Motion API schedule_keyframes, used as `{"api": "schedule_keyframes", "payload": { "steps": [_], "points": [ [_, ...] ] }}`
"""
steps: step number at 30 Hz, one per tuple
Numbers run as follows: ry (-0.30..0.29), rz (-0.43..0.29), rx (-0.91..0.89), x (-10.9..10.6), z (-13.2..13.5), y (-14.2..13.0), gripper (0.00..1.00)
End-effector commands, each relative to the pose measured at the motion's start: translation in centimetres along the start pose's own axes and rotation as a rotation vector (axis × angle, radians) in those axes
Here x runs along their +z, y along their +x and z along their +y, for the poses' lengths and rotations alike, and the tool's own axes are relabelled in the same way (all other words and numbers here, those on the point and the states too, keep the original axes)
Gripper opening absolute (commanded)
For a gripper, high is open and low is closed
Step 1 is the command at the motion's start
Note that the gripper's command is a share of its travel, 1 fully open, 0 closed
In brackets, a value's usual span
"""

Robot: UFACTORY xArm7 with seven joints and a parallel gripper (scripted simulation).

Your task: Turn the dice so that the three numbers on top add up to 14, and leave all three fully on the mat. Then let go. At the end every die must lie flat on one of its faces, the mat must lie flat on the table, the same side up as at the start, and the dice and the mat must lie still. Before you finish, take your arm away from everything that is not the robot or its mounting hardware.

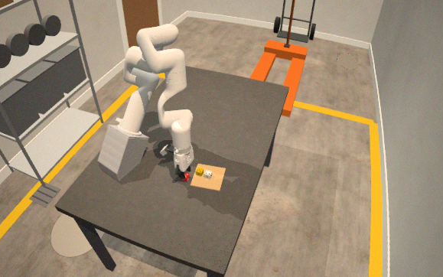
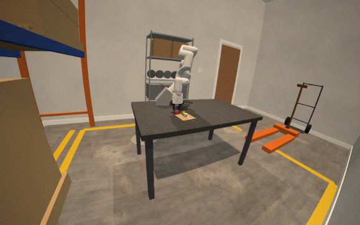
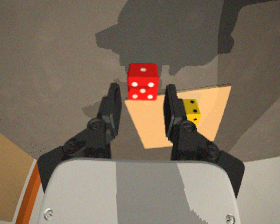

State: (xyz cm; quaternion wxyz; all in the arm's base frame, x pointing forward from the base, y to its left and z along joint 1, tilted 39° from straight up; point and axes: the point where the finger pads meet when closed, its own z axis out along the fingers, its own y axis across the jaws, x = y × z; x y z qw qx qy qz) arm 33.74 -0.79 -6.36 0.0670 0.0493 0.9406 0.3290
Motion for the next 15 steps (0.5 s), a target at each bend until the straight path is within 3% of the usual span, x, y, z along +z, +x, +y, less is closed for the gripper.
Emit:
{"api": "schedule_keyframes", "payload": {
  "steps": [1, 15],
  "points": [
    [0.002, -0.002, 0.000, 0.0, -0.1, -0.1, 0.47],
    [0.002, -0.002, 0.000, 2.1, -0.1, -0.1, 0.47]
  ]
}}
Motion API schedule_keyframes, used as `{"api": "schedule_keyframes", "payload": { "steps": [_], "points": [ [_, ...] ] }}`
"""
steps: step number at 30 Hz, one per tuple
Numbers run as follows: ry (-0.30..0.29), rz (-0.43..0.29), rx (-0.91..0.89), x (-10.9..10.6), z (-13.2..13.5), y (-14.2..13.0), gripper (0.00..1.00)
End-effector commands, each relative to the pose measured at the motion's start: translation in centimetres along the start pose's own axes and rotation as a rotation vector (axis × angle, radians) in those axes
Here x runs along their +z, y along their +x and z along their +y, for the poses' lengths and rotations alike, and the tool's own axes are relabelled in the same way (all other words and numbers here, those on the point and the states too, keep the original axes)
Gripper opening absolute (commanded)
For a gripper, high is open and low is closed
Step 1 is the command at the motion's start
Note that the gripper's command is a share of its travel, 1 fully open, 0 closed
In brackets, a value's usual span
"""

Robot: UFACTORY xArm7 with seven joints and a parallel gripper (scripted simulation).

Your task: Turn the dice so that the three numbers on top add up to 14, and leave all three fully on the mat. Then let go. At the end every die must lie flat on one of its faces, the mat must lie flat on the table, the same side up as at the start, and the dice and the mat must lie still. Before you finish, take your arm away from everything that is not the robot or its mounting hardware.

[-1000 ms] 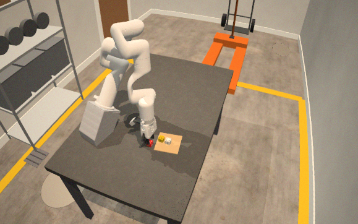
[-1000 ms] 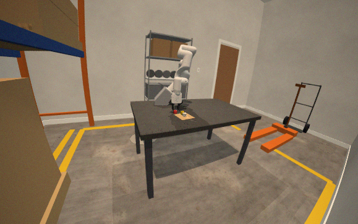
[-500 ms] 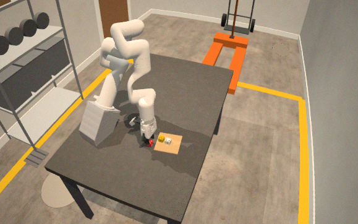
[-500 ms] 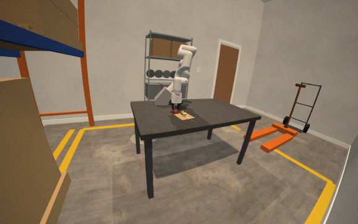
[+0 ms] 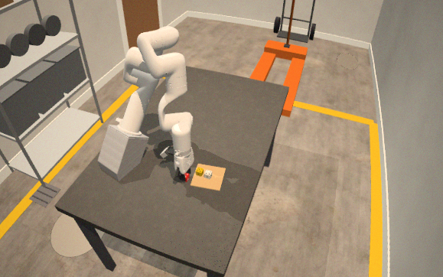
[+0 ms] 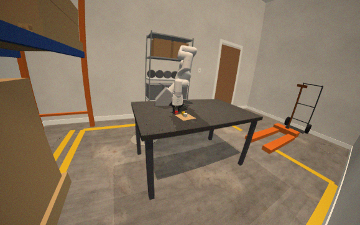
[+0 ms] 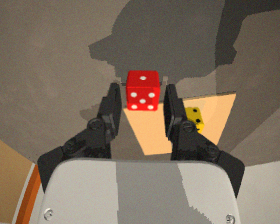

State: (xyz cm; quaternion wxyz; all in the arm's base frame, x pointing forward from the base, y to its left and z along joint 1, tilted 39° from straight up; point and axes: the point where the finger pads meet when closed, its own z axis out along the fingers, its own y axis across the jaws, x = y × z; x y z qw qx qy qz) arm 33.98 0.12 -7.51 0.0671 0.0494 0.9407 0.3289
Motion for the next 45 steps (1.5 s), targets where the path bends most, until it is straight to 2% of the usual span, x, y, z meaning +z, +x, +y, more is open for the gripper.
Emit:
{"api": "schedule_keyframes", "payload": {
  "steps": [1, 10, 45],
  "points": [
    [0.002, -0.002, 0.000, 0.8, -0.1, -0.1, 0.47],
    [0.002, -0.002, 0.000, 1.8, -0.1, -0.1, 0.47],
    [0.002, -0.002, 0.000, 1.8, -0.1, -0.1, 0.47]
  ]
}}
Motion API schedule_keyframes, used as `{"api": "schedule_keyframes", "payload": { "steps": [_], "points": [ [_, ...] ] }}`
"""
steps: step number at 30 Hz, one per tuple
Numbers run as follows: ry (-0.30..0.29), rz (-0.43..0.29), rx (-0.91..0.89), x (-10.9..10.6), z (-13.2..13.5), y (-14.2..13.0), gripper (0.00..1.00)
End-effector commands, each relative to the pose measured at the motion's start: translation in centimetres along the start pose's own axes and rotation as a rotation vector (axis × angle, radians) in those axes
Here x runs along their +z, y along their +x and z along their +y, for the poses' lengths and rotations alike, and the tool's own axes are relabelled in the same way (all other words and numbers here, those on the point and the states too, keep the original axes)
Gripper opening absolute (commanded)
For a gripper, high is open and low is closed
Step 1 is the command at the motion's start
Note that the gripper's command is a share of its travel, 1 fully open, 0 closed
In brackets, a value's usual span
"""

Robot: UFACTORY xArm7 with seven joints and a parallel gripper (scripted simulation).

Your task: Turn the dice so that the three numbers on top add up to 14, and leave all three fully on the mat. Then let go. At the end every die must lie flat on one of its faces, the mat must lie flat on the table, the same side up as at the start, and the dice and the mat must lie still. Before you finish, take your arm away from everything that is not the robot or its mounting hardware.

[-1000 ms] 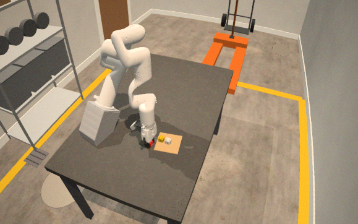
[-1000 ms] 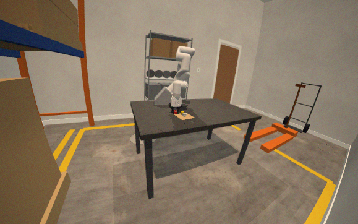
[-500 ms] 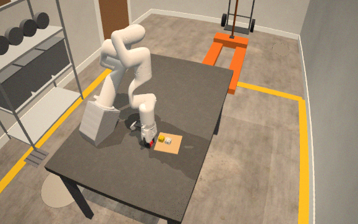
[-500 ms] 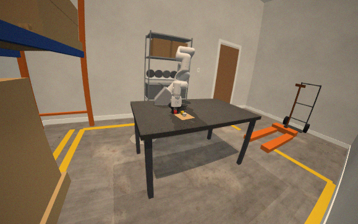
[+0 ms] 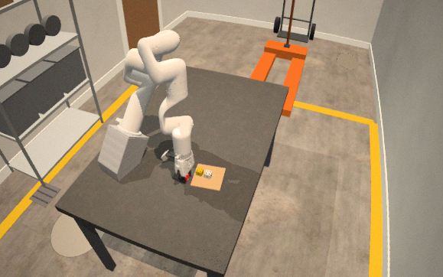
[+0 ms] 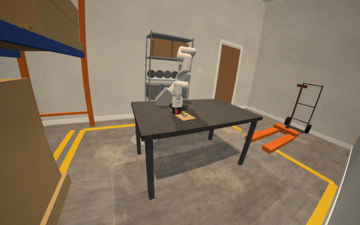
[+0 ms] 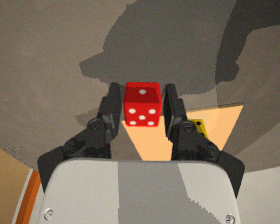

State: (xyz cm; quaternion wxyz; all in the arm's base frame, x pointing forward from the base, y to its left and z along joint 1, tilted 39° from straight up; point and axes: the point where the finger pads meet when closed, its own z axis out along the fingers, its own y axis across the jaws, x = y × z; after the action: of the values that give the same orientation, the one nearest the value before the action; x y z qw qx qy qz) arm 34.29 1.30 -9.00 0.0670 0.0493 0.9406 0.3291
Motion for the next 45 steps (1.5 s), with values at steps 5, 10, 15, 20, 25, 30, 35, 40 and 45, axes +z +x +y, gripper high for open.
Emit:
{"api": "schedule_keyframes", "payload": {
  "steps": [5, 10, 15, 20, 25, 30, 35, 40, 45],
  "points": [
    [0.002, -0.002, 0.000, -0.1, -0.1, -0.1, 0.27],
    [0.002, -0.002, 0.000, -0.1, -0.1, -0.1, 0.27],
    [0.002, -0.002, 0.000, -0.1, -0.1, -0.1, 0.27],
    [0.002, -0.002, 0.000, -0.1, -0.1, -0.1, 0.27],
    [0.002, -0.002, 0.000, -0.1, -0.1, -0.1, 0.27],
    [0.002, -0.002, 0.000, -0.1, -0.1, -0.1, 0.27],
    [0.002, -0.002, 0.000, -0.1, -0.1, -0.1, 0.27],
    [0.002, -0.002, 0.000, -0.1, -0.1, -0.1, 0.27],
    [0.002, -0.002, 0.000, -1.6, -0.1, -0.1, 0.27]
  ]
}}
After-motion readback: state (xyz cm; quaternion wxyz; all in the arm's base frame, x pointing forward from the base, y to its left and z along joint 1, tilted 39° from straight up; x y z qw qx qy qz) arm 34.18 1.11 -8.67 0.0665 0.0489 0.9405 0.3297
